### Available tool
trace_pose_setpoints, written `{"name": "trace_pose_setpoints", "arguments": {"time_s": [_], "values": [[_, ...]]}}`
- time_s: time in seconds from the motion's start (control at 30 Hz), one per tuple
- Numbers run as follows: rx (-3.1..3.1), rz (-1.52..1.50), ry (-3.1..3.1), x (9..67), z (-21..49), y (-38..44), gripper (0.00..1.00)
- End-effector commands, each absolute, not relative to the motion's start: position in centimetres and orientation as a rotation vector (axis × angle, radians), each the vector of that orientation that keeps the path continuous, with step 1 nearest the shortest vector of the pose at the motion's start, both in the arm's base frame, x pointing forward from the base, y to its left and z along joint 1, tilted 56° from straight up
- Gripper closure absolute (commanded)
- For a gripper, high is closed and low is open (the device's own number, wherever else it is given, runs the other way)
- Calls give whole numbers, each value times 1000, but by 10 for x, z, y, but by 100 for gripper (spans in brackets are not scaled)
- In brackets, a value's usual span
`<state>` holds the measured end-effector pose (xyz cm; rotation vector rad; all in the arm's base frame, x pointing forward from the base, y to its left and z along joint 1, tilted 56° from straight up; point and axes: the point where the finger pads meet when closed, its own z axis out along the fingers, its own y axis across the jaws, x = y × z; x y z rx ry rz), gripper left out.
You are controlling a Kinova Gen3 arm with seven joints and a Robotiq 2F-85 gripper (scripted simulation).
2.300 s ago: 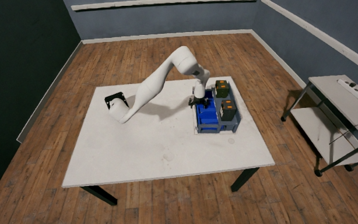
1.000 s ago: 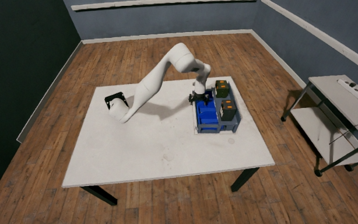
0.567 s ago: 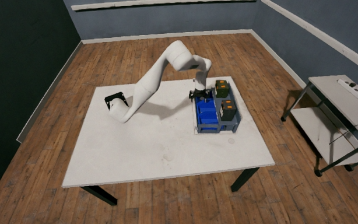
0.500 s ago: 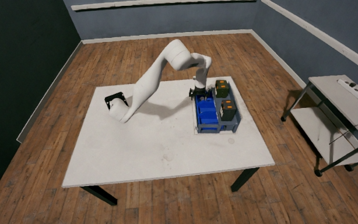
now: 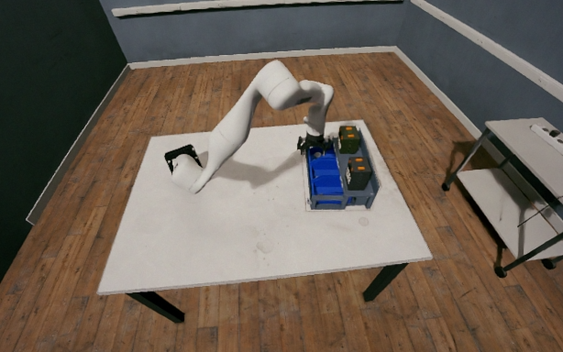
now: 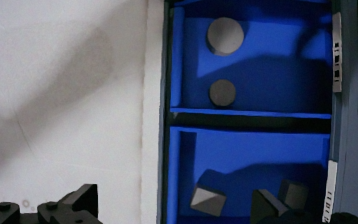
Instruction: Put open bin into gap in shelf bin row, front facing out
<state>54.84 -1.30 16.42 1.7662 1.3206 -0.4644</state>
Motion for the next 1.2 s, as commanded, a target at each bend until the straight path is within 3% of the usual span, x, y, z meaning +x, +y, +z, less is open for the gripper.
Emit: {"name": "trace_pose_setpoints", "arguments": {"time_s": [0.0, 1.17], "values": [[1766, -463, 1322, 548, 166, -10, 0], [1766, -463, 1322, 551, 159, -20, 0]]}}
